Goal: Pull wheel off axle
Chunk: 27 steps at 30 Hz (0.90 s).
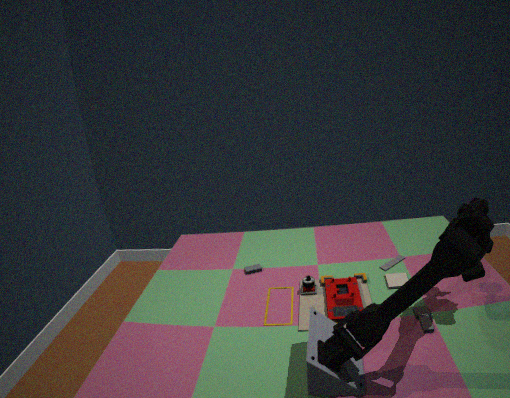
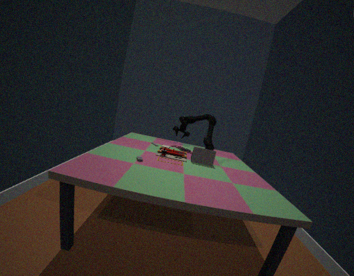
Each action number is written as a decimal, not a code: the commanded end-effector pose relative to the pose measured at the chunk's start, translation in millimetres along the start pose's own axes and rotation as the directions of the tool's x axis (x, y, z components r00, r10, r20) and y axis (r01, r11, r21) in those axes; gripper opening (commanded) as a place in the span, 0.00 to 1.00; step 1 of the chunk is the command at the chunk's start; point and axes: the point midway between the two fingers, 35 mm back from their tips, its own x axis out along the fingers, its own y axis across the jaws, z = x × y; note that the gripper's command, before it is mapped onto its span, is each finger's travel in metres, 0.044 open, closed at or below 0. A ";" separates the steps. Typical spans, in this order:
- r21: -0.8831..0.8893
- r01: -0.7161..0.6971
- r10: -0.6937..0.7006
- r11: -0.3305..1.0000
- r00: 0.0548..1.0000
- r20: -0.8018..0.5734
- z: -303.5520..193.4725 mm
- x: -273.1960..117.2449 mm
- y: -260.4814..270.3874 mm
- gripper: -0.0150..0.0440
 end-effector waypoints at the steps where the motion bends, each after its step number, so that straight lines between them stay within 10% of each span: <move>1: -0.008 -0.029 0.027 1.000 0.993 -0.118 -56.2 -3.0 33.9 0.76; 27: -0.221 0.043 -0.145 0.974 0.871 -0.470 -380.0 -141.6 72.1 0.76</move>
